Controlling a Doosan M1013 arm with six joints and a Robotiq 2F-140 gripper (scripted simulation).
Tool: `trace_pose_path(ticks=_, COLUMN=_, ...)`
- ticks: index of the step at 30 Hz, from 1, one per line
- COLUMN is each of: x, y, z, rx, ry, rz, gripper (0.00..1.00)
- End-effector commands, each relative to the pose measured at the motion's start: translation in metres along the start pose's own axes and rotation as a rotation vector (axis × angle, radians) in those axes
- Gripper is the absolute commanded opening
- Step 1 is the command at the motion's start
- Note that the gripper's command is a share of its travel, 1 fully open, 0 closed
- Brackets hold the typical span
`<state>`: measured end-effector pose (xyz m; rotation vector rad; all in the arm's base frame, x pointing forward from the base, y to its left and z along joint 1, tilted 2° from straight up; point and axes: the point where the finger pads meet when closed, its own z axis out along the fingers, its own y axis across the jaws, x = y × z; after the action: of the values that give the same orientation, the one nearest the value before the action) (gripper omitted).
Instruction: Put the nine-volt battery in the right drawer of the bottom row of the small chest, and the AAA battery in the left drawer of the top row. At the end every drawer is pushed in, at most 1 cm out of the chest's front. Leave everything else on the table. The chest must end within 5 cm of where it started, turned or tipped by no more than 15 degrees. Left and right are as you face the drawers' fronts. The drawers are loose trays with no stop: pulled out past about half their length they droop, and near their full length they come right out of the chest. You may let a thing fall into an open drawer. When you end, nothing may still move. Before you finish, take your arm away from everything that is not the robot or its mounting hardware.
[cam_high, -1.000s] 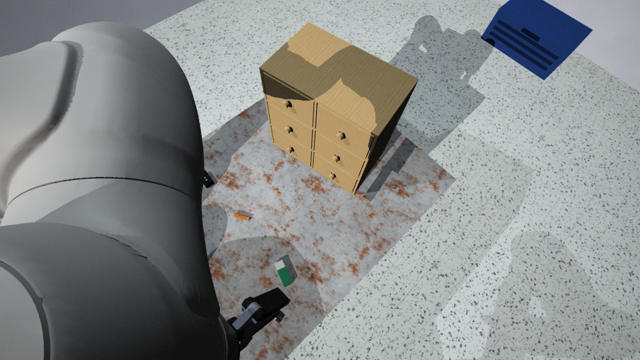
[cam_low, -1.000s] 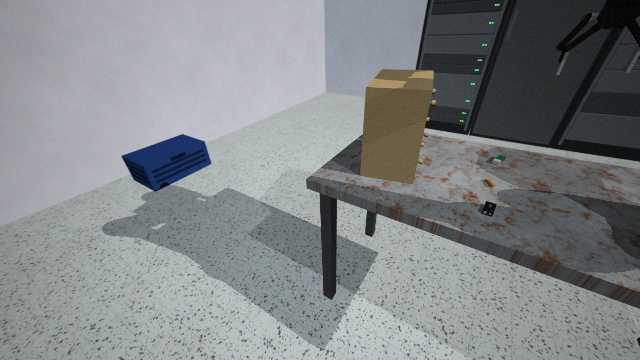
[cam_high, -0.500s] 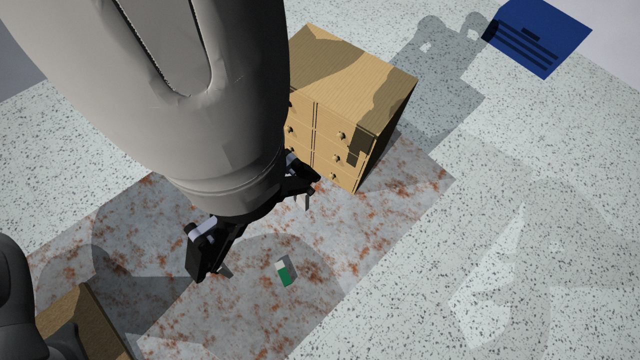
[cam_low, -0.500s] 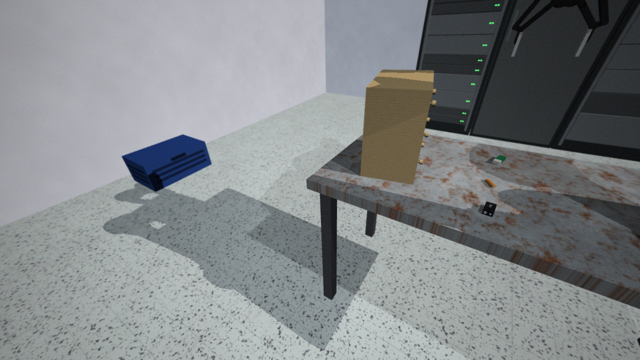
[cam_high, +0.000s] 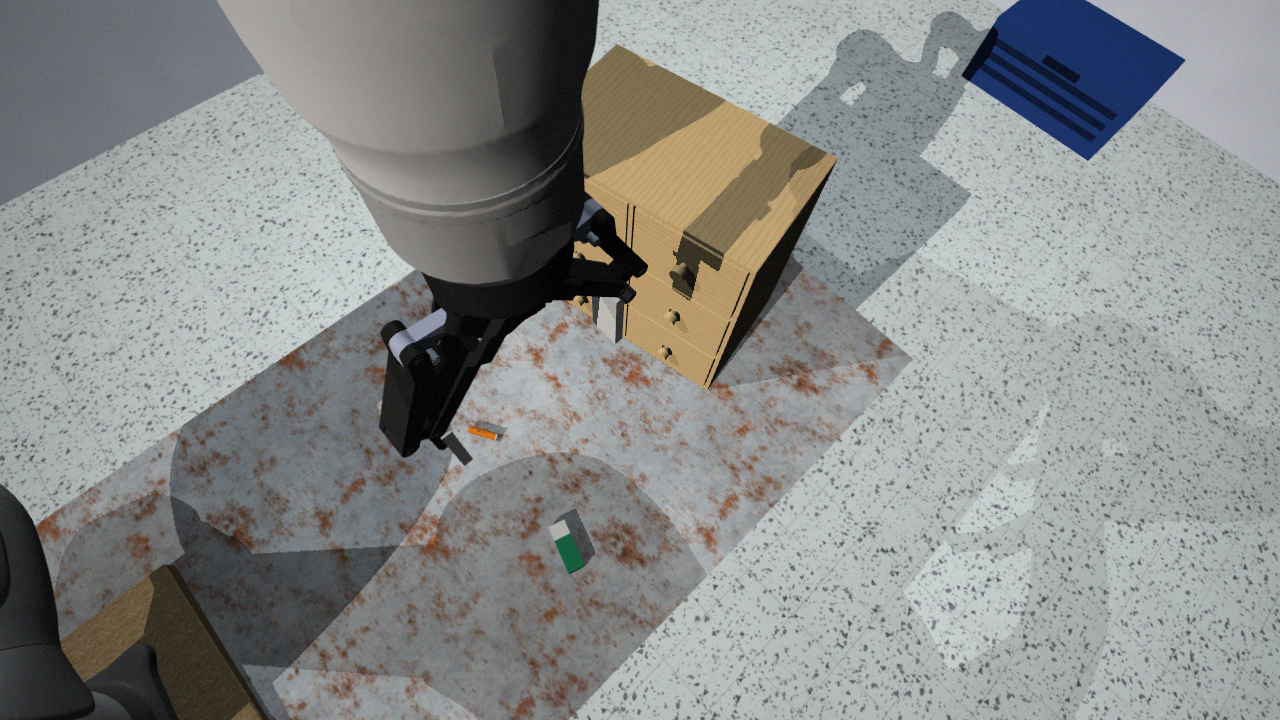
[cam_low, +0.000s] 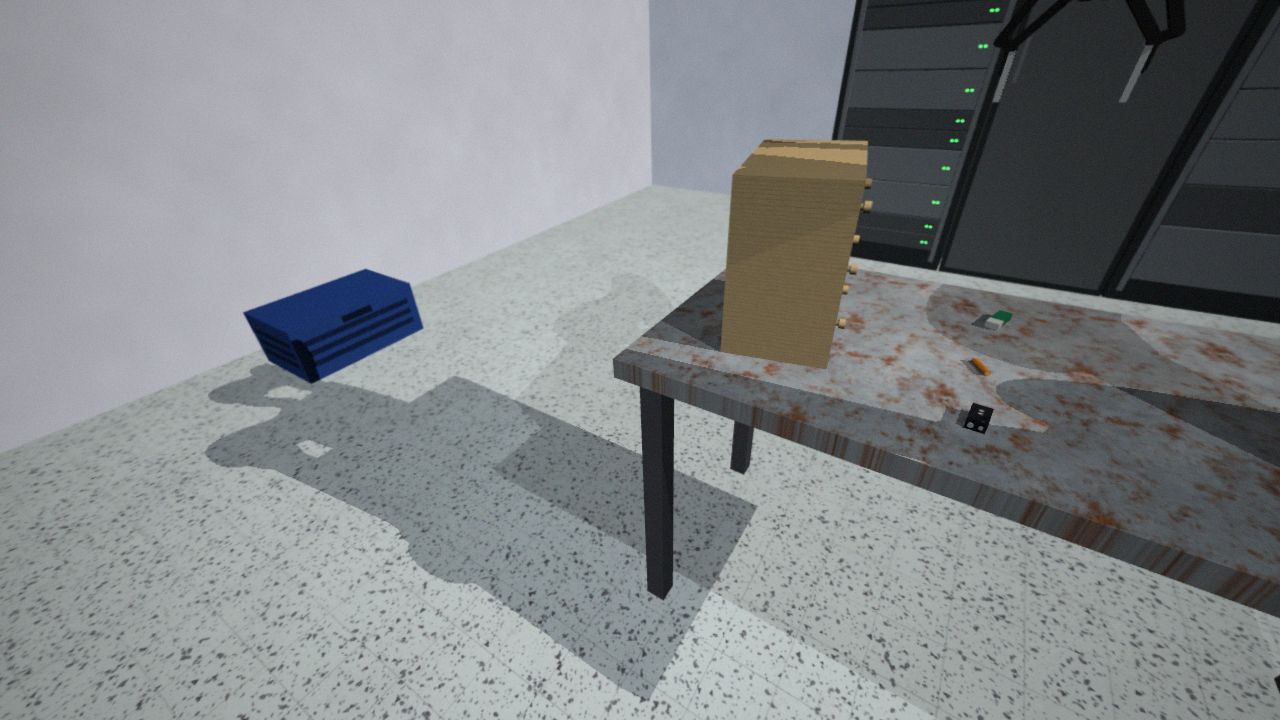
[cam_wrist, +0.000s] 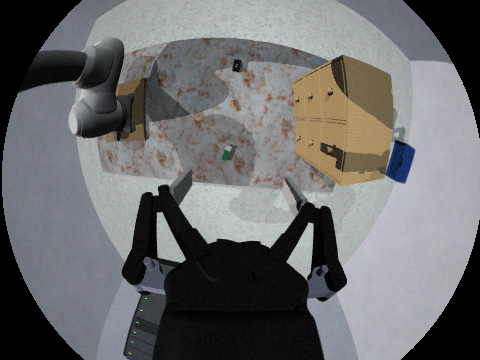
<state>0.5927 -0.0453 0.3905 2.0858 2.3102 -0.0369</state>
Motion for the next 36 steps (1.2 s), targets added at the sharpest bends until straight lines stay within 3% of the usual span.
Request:
trace_pose_path(ticks=1, x=0.0, y=0.0, z=0.001, rx=0.0, ry=0.0, rz=0.007, gripper=1.0)
trace_pose_path(ticks=5, x=0.0, y=0.002, z=0.015, rx=0.0, ry=0.0, rz=0.14, gripper=1.0)
trace_pose_path(ticks=9, x=-0.001, y=0.005, z=0.049, rx=0.0, ry=0.001, rz=0.425, gripper=1.0)
trace_pose_path(ticks=11, x=-0.001, y=0.005, z=0.049, rx=0.0, ry=0.001, rz=0.425, gripper=1.0)
trace_pose_path(ticks=12, x=-0.001, y=0.005, z=0.06, rx=0.0, ry=0.0, rz=0.572, gripper=1.0)
trace_pose_path(ticks=17, x=0.0, y=0.005, z=0.111, rx=0.004, ry=0.009, rz=0.82, gripper=1.0)
trace_pose_path(ticks=20, x=0.0, y=0.004, z=0.131, rx=0.007, ry=0.013, rz=0.98, gripper=1.0)
trace_pose_path(ticks=26, x=0.0, y=0.003, z=0.14, rx=0.003, ry=0.006, rz=1.298, gripper=1.0)
trace_pose_path(ticks=36, x=0.001, y=0.005, z=0.141, rx=-0.012, ry=0.016, rz=1.353, gripper=1.0)
